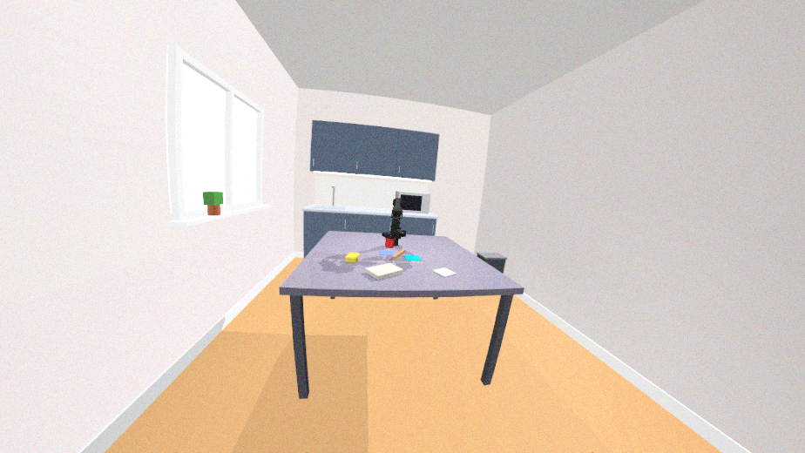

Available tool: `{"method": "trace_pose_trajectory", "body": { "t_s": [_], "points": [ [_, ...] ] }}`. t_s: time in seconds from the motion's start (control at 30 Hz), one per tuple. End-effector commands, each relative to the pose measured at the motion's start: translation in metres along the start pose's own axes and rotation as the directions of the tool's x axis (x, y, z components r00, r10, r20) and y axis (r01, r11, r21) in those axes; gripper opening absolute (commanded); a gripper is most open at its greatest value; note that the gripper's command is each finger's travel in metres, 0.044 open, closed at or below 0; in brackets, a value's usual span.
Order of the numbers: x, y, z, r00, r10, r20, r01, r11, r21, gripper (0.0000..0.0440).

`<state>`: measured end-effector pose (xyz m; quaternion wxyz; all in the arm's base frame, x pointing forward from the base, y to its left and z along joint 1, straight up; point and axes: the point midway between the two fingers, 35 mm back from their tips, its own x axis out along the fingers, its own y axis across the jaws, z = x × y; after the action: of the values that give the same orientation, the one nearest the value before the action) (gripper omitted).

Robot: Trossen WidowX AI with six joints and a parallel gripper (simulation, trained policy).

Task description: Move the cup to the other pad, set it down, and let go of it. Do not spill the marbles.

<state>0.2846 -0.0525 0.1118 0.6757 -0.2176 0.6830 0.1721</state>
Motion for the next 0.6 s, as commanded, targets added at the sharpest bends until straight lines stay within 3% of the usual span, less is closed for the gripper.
{"method": "trace_pose_trajectory", "body": {
  "t_s": [0.0,0.57],
  "points": [
    [-0.010,0.001,0.012,1.000,-0.018,0.025,0.019,1.000,-0.022,0.0000],
    [-0.020,0.027,0.068,0.990,-0.058,0.127,0.071,0.992,-0.102,0.0000]
  ]
}}
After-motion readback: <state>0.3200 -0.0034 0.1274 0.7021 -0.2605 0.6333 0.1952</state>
